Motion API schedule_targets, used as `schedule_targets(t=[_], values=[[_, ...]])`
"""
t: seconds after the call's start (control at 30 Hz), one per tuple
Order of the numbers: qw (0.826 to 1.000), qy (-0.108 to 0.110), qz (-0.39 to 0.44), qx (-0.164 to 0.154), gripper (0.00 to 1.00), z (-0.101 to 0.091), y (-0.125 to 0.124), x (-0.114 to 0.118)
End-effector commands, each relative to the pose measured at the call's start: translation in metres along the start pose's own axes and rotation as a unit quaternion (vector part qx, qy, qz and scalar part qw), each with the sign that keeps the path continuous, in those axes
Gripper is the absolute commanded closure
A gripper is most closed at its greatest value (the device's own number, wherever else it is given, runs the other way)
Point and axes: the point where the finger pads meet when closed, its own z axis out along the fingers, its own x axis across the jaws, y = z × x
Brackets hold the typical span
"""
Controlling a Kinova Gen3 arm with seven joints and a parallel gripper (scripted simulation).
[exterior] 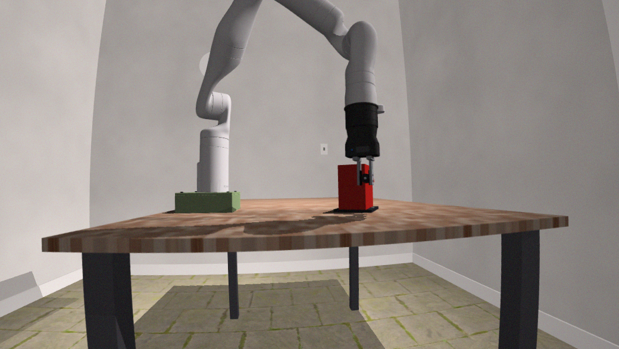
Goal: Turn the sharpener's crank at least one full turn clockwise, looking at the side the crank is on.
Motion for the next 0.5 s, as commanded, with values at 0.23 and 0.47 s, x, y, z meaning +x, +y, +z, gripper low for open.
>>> schedule_targets(t=[0.23,0.47], values=[[1.0,0.003,0.003,0.001,1.0,0.0097,-0.0004,0.0043],[1.0,0.003,0.003,0.001,1.0,0.0098,-0.0005,0.0042]])
